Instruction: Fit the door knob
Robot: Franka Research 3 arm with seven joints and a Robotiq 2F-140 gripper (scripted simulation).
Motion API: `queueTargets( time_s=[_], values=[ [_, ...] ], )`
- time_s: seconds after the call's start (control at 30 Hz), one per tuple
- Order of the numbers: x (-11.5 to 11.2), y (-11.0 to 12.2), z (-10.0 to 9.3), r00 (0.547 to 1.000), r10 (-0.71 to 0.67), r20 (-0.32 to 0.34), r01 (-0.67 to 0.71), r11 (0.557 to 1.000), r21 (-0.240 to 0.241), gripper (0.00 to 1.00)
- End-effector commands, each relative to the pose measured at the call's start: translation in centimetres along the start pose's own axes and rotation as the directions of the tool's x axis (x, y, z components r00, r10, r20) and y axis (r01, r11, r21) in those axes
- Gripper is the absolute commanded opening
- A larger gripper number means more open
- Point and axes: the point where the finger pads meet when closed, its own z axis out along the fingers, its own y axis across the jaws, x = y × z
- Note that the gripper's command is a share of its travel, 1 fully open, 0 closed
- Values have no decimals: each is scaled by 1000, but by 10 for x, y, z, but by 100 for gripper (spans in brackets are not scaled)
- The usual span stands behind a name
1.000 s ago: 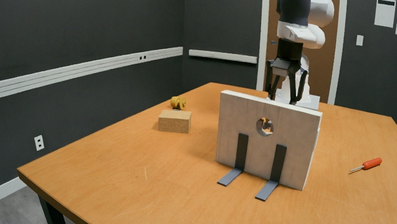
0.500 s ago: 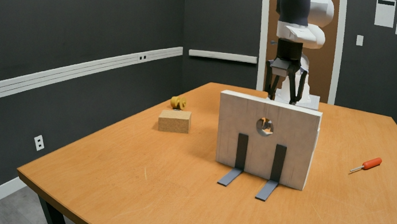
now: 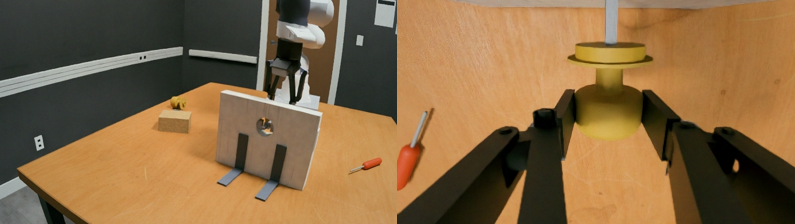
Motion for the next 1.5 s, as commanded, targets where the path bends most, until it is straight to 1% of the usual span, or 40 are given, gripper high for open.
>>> queueTargets(
  time_s=[0.0,1.47],
  values=[
    [1,0,-1,1000,2,-2,-2,1000,-2,42],
    [11,0,-2,1000,2,-2,-2,1000,-2,42]
  ],
)
